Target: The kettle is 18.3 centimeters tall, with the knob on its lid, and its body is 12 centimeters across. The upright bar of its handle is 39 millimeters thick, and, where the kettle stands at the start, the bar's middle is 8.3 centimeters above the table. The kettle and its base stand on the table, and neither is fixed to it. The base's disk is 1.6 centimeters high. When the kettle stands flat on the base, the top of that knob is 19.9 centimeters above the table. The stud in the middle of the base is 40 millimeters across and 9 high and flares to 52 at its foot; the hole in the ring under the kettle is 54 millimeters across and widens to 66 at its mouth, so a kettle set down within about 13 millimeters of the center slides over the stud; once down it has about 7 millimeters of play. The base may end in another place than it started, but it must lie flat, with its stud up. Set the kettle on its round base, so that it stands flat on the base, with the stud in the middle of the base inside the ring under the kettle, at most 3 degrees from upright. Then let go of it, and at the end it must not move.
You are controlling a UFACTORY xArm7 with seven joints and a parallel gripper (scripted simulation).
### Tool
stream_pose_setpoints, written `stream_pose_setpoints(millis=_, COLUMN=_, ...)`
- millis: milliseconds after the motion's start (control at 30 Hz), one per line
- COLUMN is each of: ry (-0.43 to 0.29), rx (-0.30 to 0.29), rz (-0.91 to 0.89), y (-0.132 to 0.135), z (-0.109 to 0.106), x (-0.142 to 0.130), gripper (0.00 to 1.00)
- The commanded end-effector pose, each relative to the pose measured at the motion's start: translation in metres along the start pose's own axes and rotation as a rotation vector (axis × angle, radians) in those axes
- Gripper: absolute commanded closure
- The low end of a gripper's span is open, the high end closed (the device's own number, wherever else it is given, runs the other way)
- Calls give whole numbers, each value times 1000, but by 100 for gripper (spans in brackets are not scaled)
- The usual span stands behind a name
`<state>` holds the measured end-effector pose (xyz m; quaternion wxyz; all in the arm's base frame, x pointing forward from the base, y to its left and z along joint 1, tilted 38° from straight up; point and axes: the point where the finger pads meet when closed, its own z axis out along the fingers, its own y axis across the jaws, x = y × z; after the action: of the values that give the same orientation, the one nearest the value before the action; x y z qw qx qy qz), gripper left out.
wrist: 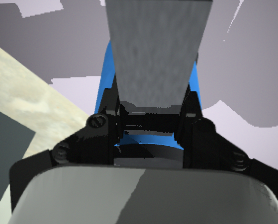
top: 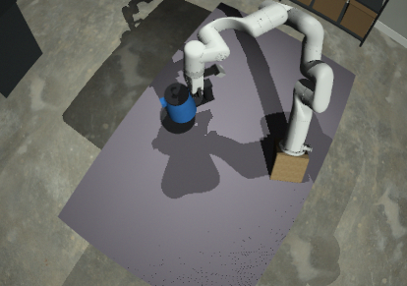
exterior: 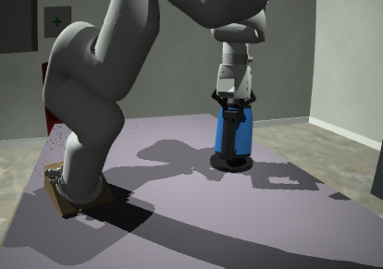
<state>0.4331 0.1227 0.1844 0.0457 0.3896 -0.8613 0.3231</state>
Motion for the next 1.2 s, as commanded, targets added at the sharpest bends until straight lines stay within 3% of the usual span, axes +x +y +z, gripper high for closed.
stream_pose_setpoints(millis=0, ry=-5, rx=1, rz=-1, y=2, z=-2, x=-6, gripper=100)
stream_pose_setpoints(millis=1167, ry=-5, rx=1, rz=-1, y=4, z=-2, x=-11, gripper=100)
